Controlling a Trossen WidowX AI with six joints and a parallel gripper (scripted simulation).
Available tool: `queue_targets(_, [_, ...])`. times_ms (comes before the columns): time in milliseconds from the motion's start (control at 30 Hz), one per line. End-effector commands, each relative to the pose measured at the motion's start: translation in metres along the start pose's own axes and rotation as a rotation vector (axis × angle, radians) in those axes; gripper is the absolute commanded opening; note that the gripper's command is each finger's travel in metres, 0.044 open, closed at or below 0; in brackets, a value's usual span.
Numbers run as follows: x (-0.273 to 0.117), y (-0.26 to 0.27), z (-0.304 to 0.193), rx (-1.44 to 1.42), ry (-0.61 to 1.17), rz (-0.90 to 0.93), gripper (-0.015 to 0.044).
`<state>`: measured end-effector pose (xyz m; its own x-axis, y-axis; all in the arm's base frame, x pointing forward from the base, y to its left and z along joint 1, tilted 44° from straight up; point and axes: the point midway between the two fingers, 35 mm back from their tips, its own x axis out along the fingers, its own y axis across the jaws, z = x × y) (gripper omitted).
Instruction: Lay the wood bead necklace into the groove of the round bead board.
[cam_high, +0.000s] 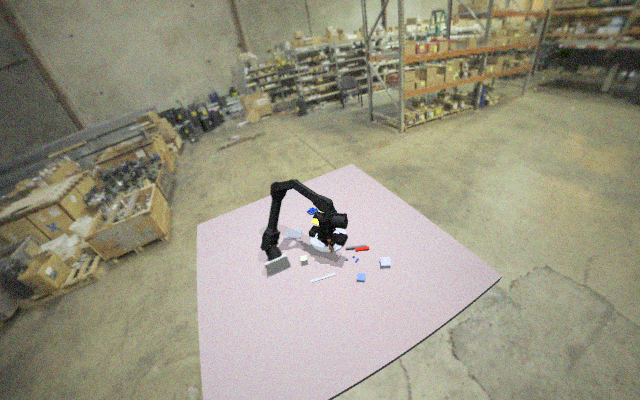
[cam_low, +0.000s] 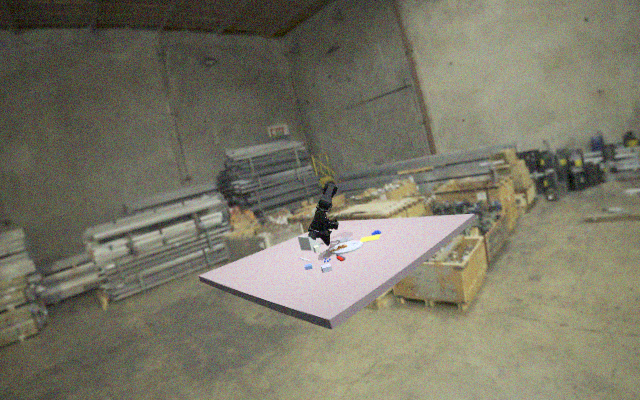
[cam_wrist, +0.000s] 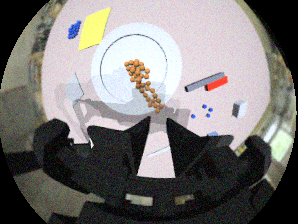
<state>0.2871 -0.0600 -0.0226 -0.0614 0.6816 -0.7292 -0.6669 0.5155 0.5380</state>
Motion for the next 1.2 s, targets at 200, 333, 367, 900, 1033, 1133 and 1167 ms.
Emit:
queue_targets(200, [0.011, -0.002, 0.0, 0.0, 0.008, -0.007, 0.012])
queue_targets(333, [0.015, -0.002, 0.0, 0.001, 0.008, -0.006, 0.012])
queue_targets(367, [0.016, -0.002, 0.0, 0.001, 0.008, -0.005, 0.012])
queue_targets(900, [0.041, 0.0, -0.001, 0.008, 0.006, 0.004, 0.012])
queue_targets(1033, [0.039, -0.001, -0.001, 0.003, 0.011, 0.0, 0.0094])
queue_targets(1133, [0.039, -0.001, -0.001, 0.003, 0.011, 0.0, 0.0015])
queue_targets(1167, [0.039, -0.001, -0.001, 0.003, 0.011, 0.0, 0.0])
